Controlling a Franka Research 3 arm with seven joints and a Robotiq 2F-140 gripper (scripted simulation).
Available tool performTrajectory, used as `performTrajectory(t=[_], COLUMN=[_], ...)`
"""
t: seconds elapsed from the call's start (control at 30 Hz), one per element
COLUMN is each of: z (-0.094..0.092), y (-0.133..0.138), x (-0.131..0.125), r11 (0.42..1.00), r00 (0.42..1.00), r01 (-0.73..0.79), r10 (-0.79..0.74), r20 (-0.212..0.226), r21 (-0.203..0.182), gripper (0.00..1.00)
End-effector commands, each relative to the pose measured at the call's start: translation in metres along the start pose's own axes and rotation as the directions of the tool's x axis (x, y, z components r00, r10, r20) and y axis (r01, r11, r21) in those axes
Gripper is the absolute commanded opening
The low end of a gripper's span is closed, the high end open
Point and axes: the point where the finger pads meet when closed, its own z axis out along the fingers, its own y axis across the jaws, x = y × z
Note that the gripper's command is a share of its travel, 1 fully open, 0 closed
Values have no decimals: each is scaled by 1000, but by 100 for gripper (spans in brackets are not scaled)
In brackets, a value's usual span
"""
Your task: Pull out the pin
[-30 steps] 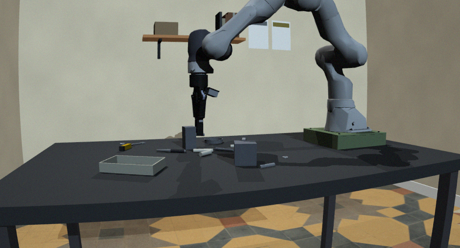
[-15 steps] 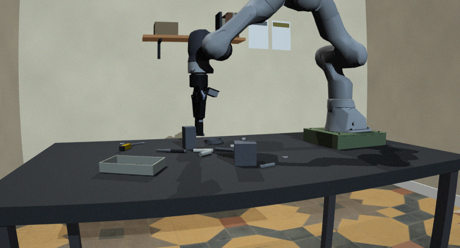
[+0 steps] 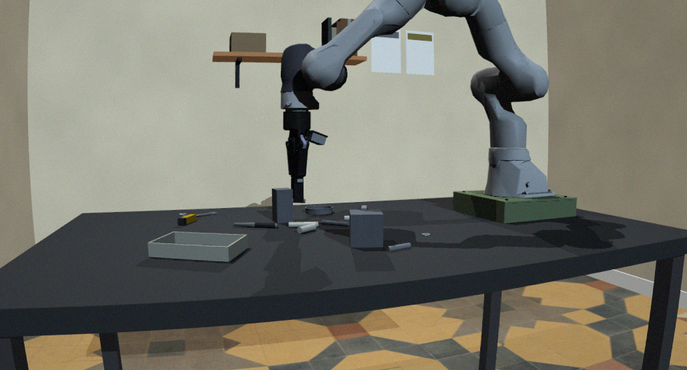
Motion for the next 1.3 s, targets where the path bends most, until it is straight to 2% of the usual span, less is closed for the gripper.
performTrajectory(t=[0.0,0.9,1.27], z=[1,2,3], y=[0,0,-2], x=[3,7,21], r11=[1000,1000,1000], r00=[1000,1000,1000], r01=[1,6,7], r10=[-1,-6,-7], r20=[-2,-6,-11], r21=[-2,-1,-3], gripper=[10,10,10])
